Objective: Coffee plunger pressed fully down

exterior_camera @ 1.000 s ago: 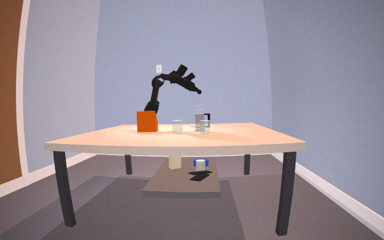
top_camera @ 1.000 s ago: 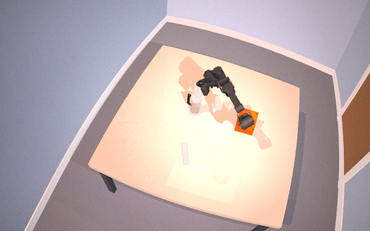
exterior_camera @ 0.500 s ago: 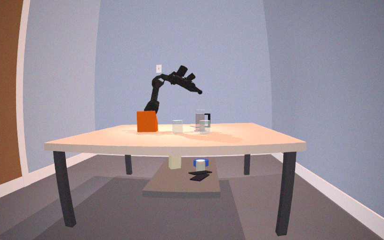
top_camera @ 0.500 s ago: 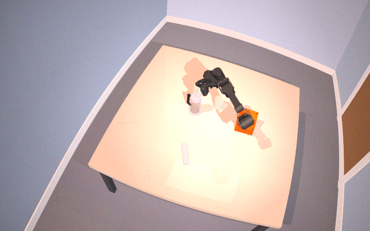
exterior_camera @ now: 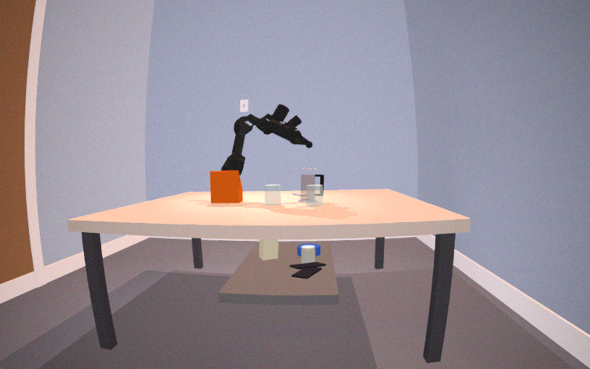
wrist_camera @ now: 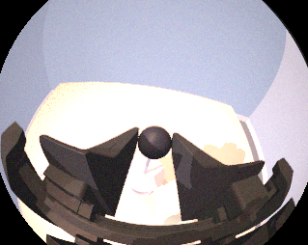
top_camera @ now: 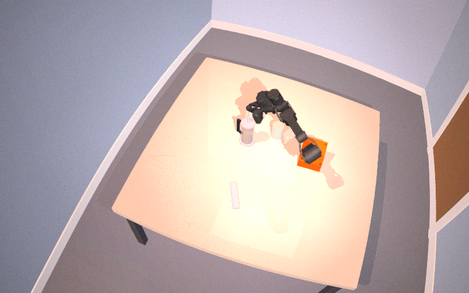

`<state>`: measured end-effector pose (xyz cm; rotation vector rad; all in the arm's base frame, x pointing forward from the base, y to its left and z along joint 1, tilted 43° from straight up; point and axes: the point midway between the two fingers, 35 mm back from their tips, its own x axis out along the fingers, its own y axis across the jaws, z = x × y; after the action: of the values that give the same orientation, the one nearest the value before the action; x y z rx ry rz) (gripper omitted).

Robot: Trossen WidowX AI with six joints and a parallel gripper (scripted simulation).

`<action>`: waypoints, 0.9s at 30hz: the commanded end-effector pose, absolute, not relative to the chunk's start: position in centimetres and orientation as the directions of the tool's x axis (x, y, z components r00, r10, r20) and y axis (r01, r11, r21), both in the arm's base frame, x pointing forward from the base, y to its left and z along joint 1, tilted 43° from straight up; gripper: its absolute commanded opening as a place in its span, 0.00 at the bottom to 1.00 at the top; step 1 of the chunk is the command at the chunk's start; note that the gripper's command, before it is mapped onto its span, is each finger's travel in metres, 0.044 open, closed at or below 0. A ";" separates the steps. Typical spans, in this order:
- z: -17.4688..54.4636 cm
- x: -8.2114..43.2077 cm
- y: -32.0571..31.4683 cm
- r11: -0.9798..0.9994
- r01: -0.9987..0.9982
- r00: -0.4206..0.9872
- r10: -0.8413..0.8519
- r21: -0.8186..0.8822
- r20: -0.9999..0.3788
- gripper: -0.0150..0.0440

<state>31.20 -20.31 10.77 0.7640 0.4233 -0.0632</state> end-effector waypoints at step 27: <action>5.5 32.3 -15.9 0.703 0.218 0.897 0.128 0.677 -0.423 0.46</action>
<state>32.62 -18.06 7.91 0.7466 0.4007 -0.0742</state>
